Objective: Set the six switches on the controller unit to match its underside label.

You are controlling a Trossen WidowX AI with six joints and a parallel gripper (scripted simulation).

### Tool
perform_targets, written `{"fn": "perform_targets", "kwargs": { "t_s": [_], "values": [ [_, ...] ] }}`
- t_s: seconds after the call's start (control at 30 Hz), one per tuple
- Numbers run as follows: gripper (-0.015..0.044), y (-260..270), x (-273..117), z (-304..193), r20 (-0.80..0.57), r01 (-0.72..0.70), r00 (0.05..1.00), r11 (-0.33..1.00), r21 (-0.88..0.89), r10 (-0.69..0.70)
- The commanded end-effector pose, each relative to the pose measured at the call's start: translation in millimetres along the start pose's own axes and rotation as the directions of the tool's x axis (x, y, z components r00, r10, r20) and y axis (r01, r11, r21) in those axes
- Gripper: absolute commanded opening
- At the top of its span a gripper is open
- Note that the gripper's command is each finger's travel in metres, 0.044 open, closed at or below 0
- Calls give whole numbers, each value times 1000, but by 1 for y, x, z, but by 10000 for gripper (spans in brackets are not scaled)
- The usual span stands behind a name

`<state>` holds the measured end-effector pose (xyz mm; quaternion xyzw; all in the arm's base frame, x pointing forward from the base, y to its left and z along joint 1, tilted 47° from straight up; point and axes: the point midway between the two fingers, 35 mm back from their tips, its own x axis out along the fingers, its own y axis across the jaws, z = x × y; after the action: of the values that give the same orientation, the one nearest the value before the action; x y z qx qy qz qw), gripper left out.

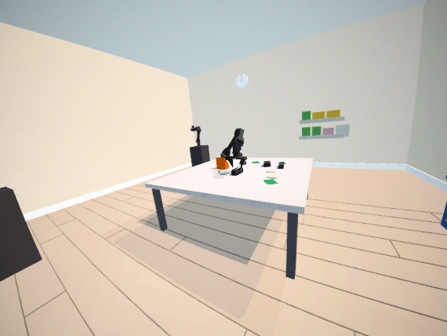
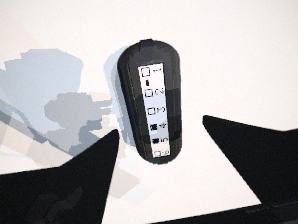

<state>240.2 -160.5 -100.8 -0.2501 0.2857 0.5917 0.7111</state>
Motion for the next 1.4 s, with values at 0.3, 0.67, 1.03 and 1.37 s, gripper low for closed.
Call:
{"fn": "perform_targets", "kwargs": {
  "t_s": [0.3,0.67,1.03,1.37],
  "values": [
    [414,1,1,2,7,-1,1000,1000,9,1],
    [125,26,-20,-10,76,77,959,511,856,-272],
    [0,36,-28,-13,87,-19,924,183,983,-372],
    [0,36,-28,-13,87,-19,924,183,983,-372]
  ]
}}
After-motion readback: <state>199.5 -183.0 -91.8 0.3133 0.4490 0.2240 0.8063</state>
